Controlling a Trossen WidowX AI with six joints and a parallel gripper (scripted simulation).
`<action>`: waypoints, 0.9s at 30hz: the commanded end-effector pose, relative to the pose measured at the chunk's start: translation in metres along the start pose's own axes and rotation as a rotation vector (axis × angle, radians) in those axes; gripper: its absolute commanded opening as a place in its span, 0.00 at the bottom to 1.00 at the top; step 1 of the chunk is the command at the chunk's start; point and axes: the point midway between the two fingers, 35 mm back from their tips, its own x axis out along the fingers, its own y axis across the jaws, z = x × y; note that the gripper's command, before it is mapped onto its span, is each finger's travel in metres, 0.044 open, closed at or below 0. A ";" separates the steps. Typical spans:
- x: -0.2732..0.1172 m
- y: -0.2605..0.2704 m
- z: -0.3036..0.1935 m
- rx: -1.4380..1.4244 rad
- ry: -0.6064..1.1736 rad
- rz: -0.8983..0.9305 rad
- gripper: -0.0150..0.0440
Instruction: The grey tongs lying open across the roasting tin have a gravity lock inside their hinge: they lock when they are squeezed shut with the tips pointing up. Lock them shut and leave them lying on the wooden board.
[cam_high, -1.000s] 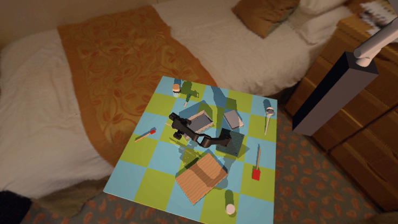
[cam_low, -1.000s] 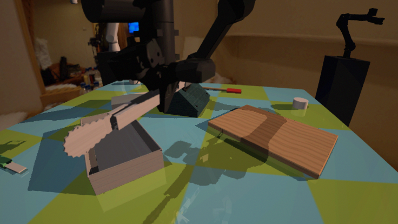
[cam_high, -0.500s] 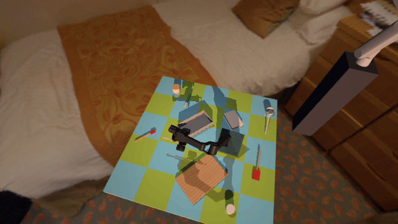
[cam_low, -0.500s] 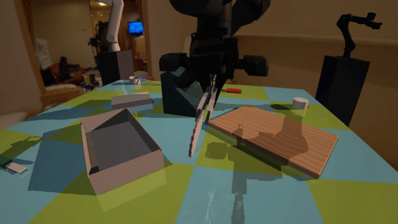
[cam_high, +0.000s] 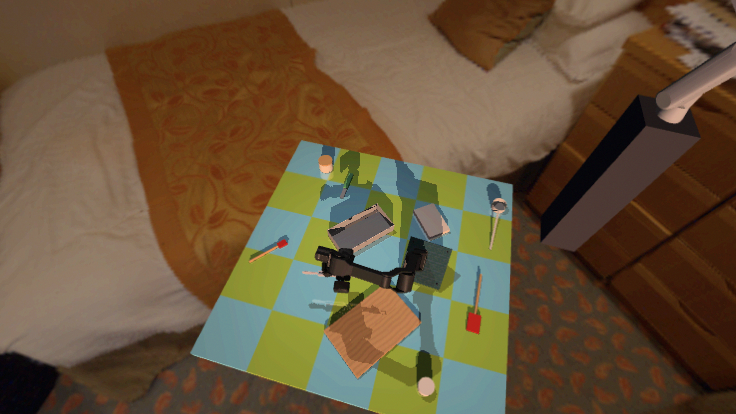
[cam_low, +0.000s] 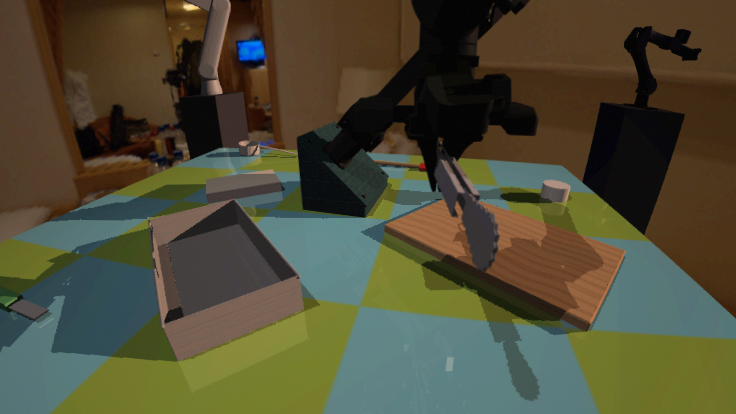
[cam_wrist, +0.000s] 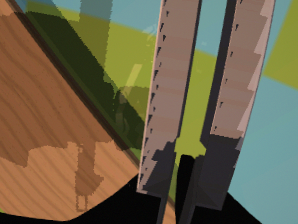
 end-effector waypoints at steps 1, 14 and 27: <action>0.000 0.016 -0.007 -0.041 -0.003 -0.012 0.00; 0.007 0.076 -0.043 -0.202 0.010 -0.039 0.00; 0.004 0.125 -0.090 -0.371 0.002 -0.028 0.00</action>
